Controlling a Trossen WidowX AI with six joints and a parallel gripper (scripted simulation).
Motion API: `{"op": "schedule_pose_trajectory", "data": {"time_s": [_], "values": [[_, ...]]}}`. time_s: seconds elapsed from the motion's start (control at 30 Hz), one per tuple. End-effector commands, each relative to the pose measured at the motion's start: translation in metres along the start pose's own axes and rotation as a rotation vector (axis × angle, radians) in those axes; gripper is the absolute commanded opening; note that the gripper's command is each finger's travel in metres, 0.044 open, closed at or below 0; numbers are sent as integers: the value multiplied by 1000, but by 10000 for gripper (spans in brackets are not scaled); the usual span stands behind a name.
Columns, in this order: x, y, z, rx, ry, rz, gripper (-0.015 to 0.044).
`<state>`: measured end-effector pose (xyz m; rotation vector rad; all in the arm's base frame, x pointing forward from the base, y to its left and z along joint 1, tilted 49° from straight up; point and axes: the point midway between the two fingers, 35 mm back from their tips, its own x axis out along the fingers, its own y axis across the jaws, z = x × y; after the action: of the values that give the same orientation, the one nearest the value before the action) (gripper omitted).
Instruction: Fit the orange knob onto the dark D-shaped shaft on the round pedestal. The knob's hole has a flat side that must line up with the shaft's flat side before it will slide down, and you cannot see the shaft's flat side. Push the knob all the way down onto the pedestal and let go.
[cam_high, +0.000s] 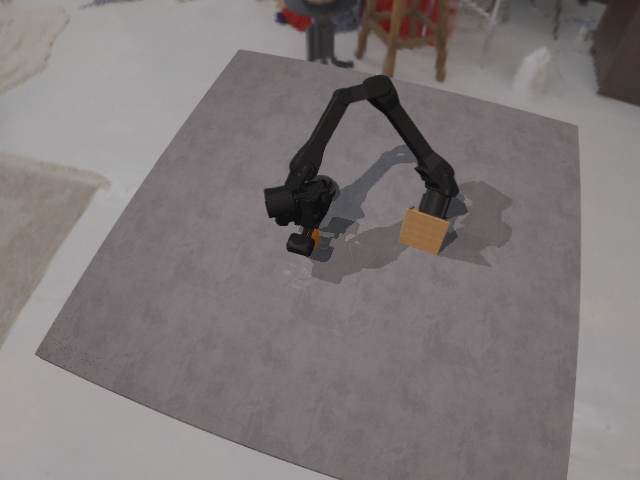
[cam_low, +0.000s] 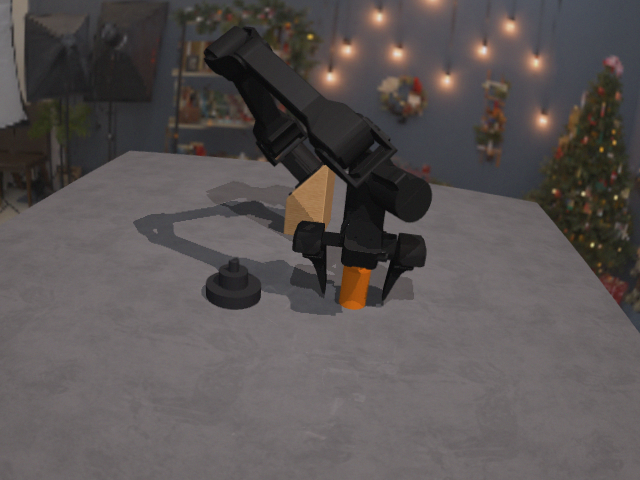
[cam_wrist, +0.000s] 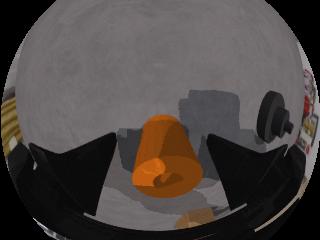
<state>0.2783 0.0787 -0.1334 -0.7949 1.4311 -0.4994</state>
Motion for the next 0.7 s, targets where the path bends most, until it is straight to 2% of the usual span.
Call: {"op": "schedule_pose_trajectory", "data": {"time_s": [0.0, 0.27, 0.43, 0.57, 0.67], "values": [[5, 0, -2, -11, 3, -7, 361], [5, 0, -2, -11, 3, -7, 151], [5, 0, -2, -11, 3, -7, 118], [-5, 5, 2, 34, -8, 28, 13], [-24, 7, 5, 31, -8, 31, 0]]}}
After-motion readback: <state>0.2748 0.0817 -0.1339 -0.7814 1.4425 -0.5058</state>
